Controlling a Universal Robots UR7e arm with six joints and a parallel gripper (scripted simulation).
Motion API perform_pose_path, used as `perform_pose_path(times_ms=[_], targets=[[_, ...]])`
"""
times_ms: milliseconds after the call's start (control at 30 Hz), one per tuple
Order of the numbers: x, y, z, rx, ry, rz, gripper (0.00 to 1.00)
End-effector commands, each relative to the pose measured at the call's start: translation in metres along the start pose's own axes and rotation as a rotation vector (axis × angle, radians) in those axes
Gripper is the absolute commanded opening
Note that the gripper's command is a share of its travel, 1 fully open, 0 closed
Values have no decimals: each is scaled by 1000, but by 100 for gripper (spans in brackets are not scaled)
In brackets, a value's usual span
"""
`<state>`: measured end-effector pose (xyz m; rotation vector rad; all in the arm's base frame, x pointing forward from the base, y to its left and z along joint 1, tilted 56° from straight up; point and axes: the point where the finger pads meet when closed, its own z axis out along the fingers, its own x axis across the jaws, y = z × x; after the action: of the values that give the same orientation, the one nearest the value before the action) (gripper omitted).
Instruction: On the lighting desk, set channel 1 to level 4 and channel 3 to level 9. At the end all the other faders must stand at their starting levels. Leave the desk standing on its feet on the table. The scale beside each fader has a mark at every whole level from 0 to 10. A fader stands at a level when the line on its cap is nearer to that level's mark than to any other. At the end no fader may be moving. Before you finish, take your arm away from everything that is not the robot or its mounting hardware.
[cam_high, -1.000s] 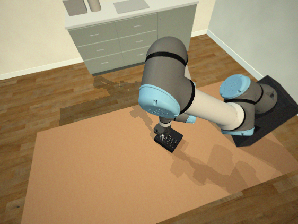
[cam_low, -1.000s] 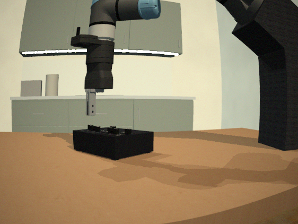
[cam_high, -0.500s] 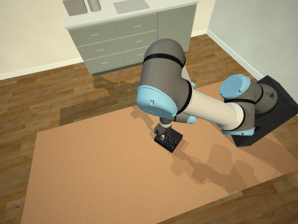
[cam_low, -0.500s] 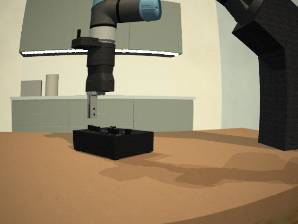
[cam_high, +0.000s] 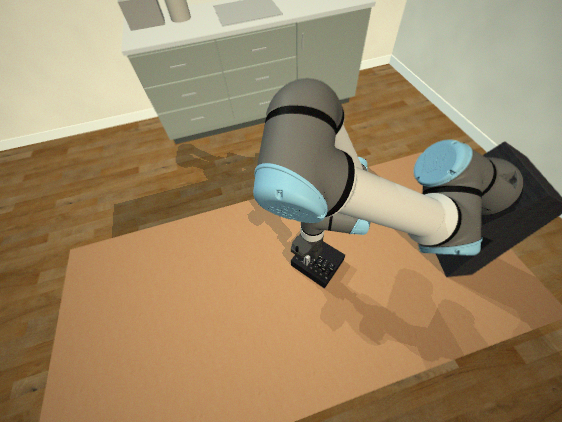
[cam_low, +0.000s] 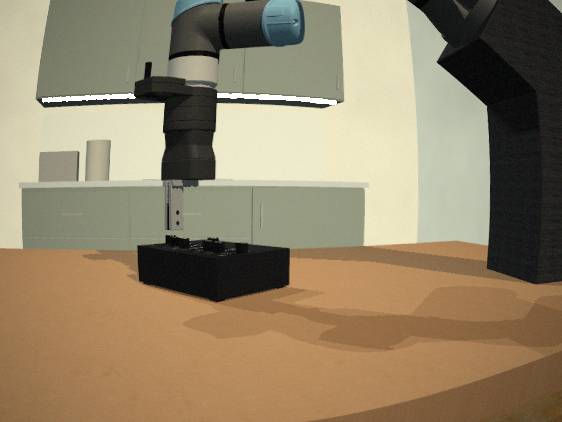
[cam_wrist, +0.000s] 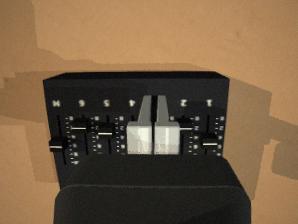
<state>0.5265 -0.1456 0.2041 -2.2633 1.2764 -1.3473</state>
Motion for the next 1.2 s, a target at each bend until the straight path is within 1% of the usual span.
perform_pose_path(times_ms=[0,300,1167], targets=[[2,-2,3,3,4,-2,0],[2,-2,6,3,4,-2,0],[2,-2,7,3,4,-2,0]])
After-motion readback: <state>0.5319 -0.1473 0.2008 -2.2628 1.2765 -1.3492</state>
